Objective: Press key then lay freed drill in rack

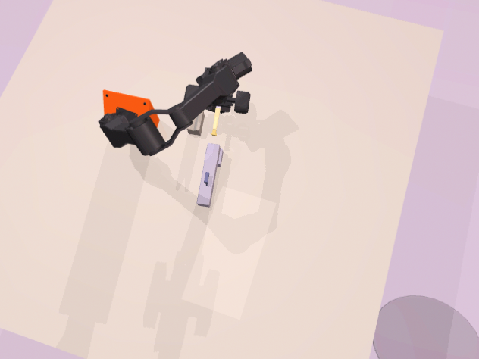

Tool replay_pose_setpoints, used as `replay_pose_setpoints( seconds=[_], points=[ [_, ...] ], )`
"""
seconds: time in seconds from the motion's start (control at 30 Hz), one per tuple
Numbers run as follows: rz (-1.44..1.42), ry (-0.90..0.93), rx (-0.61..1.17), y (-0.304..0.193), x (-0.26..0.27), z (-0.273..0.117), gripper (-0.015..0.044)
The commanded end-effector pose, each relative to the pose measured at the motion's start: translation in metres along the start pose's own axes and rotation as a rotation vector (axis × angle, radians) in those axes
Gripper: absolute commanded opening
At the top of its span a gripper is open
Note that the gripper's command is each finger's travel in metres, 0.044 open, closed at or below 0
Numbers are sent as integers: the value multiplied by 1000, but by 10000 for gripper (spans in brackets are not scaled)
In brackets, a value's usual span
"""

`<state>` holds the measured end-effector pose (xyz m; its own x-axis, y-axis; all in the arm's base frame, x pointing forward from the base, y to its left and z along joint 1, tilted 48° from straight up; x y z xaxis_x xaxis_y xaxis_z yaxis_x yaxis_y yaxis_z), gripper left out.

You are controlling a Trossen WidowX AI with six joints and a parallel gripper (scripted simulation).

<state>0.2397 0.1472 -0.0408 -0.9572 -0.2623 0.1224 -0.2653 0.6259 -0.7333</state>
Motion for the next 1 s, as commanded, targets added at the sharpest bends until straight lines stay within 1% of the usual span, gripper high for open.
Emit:
replay_pose_setpoints(
  seconds=[0.0,0.97],
  points=[
    [7,-1,-7,0,-1,-3,0],
    [7,-1,-8,-1,0,-14,0]
  ],
)
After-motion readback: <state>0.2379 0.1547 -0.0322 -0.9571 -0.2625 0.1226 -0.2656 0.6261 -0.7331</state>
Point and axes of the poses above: the point midway between the two fingers, 35 mm back from their tips, its own z axis out along the fingers, its own x axis across the jaws, y = z × x, the point moved 6 cm from there along -z, back along the fingers, and after that the axes turned 6 degrees about -z, right-handed, at the moved point
